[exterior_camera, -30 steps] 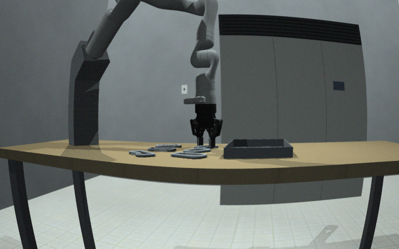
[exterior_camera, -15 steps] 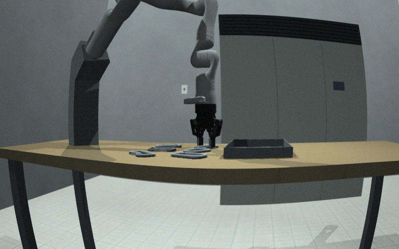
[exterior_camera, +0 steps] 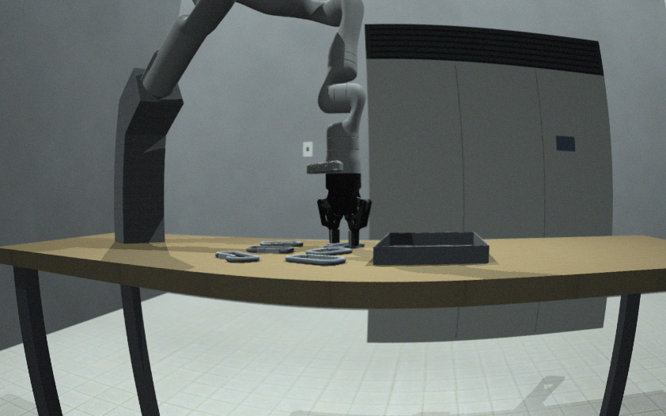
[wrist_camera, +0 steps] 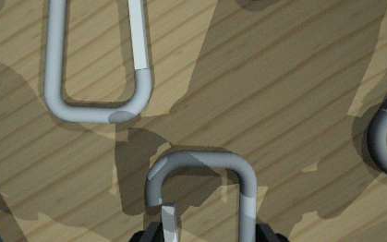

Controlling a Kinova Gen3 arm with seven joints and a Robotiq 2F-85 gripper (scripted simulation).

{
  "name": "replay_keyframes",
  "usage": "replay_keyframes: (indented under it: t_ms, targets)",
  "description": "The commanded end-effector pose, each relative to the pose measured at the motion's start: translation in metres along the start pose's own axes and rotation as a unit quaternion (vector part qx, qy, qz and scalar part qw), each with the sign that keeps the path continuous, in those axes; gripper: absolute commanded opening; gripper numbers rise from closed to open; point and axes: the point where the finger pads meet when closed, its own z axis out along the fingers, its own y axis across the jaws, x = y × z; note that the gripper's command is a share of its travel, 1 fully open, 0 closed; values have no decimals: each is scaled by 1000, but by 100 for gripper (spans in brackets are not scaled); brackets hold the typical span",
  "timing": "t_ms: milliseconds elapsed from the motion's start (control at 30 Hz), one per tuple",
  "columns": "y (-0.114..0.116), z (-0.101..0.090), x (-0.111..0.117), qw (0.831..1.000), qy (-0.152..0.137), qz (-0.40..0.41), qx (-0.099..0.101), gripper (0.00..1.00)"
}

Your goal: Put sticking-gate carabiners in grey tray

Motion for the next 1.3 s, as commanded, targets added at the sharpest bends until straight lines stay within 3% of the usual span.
replay_keyframes:
  t_ms: [0,1267]
  targets:
    - [0,0,-1,1000,-1,0,0,55]
    - [0,-1,-1,1000,-1,0,0,53]
